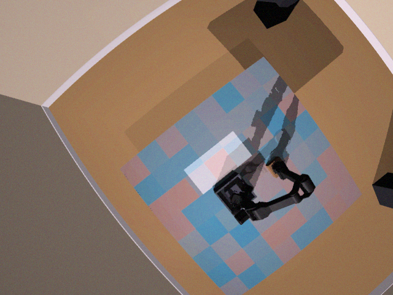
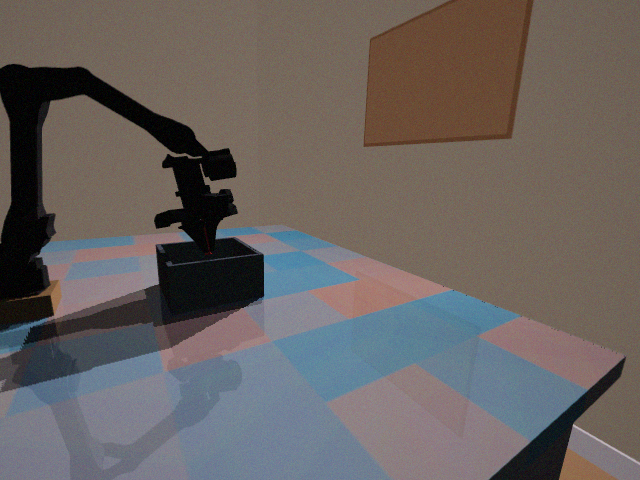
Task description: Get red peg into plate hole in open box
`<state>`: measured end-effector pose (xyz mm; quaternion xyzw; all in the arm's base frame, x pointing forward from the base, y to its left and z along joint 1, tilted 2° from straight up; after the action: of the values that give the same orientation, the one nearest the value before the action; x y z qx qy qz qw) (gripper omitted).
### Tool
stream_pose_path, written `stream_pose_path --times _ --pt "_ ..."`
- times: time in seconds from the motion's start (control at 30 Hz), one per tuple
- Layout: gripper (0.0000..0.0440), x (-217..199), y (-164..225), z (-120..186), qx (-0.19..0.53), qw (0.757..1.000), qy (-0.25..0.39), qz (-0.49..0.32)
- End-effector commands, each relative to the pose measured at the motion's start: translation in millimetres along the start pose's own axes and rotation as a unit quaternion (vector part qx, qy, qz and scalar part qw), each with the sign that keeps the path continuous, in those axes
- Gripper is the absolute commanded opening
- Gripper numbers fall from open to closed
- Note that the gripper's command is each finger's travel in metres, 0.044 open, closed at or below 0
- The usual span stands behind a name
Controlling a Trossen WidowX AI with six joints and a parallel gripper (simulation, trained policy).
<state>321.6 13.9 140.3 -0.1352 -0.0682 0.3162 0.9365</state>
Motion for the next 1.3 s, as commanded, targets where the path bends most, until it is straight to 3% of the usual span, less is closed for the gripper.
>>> stream_pose_path --times 0.0,0.13,0.3,0.4,0.77,1.27 --pt "0.0000 -2 1 -13 0.014 1.000 0.005 0.016" --pt "0.0020 -3 2 -25 0.030 0.999 0.006 0.035" --pt "0.0136 -3 0 -36 0.047 0.998 0.007 0.046" --pt "0.0163 -1 -6 -37 0.050 0.997 0.005 0.053" --pt "0.0440 24 -34 -22 0.073 0.995 -0.024 0.057" --pt "0.0440 72 -57 7 0.089 0.989 -0.095 0.073"
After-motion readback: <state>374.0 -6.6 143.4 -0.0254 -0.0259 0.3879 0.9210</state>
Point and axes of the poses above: the point midway between the two fingers, 35 mm back from their tips, its own z axis back along the fingers, its own x axis across the jaws, y = z × x, the point moved 5 cm from there along z, back along the fingers, and after that the axes turned 1 degree about -z, right-handed, at the moved point
